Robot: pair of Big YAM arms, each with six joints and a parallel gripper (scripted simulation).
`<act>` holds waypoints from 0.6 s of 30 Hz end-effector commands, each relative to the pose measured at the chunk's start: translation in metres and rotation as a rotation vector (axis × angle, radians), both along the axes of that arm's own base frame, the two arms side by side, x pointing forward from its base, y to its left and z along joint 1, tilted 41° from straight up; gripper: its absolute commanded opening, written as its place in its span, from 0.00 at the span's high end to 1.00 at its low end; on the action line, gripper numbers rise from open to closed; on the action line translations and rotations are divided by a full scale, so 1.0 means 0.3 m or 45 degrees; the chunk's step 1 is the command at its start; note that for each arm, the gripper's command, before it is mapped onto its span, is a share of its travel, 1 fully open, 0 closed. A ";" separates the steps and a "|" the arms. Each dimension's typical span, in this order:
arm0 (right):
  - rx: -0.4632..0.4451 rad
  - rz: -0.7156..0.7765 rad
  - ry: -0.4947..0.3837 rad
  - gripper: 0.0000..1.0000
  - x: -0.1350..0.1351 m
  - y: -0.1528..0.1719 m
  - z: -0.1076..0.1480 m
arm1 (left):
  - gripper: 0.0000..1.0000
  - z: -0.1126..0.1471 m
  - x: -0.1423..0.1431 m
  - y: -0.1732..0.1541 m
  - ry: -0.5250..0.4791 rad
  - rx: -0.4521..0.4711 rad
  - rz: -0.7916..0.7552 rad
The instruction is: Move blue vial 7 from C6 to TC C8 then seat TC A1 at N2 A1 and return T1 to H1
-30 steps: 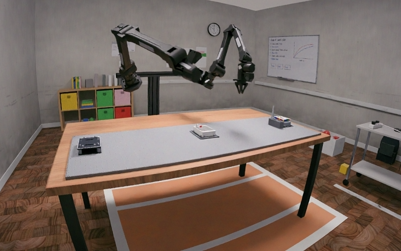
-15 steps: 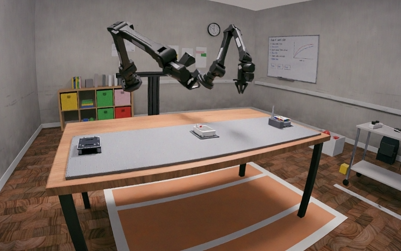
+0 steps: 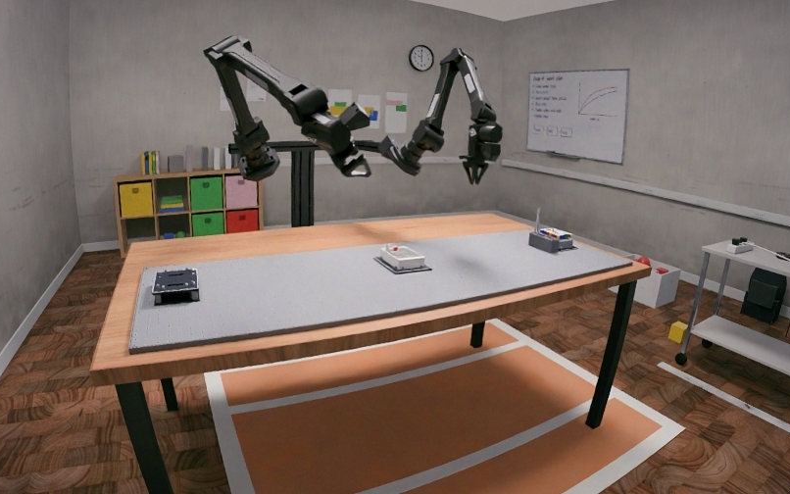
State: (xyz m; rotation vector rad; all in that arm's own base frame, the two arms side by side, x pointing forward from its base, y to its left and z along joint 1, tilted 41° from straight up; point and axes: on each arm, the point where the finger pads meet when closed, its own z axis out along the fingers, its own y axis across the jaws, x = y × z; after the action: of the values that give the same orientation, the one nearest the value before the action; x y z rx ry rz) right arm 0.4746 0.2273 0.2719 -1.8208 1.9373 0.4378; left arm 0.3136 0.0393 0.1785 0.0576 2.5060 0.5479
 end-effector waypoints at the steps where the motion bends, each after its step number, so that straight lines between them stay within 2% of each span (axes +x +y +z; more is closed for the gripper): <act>1: -0.009 -0.110 -0.009 0.00 -0.027 -0.013 0.025 | 0.76 0.036 0.017 -0.007 -0.032 -0.007 0.004; 3: -0.016 -0.152 -0.009 0.00 -0.020 -0.070 0.019 | 0.76 0.036 0.017 -0.007 -0.032 -0.007 0.004; 9: -0.063 -0.262 -0.015 0.00 -0.047 -0.098 0.008 | 0.76 0.036 0.017 -0.007 -0.032 -0.007 0.004; 16: -0.112 -0.425 -0.025 0.00 -0.072 -0.203 -0.013 | 0.76 0.036 0.017 -0.007 -0.032 -0.007 0.004; 18: -0.127 -0.451 -0.031 0.00 -0.093 -0.196 -0.019 | 0.76 0.036 0.017 -0.007 -0.032 -0.007 0.004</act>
State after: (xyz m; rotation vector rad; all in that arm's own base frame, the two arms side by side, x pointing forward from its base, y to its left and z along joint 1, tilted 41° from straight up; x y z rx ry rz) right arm 0.4528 0.1680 0.2568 -1.5782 2.2107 0.2246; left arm 0.3136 0.0393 0.1785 0.0576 2.5060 0.5479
